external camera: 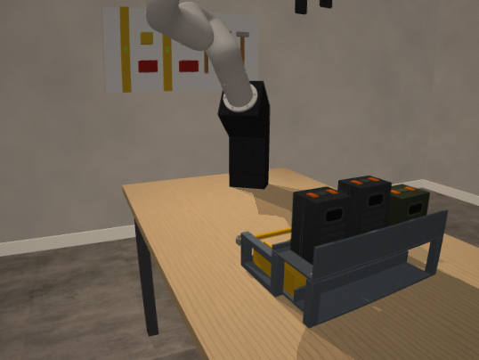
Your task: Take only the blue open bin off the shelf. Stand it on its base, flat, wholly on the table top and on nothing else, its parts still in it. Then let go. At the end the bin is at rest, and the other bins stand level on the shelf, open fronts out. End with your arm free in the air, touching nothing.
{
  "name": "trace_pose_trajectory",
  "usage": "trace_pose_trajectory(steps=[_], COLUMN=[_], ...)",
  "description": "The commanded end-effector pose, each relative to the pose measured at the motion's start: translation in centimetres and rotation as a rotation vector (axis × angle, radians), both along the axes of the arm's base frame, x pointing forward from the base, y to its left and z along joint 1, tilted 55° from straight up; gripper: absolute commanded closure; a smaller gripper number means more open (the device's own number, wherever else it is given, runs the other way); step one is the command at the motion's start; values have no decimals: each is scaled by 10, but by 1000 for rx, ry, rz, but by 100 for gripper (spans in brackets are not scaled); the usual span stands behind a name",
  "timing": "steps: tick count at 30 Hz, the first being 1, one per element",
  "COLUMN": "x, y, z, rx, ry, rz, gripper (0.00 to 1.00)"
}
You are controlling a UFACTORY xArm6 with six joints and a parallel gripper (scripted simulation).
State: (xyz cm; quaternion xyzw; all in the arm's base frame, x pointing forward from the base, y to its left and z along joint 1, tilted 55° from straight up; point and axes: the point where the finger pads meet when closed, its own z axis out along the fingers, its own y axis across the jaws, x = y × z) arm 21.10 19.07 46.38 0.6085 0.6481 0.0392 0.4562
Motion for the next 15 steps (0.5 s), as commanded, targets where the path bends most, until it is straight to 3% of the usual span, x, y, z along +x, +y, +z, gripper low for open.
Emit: trace_pose_trajectory(steps=[1, 4, 9, 15], x=[0, 0, 32, 32], y=[1, 1, -24, -24], z=[0, 0, -29, -29], rx=[1, 1, 1, 1], ry=[0, 0, 0, 0], rz=[2, 2, 2, 2], gripper=[0, 0, 0, 0])
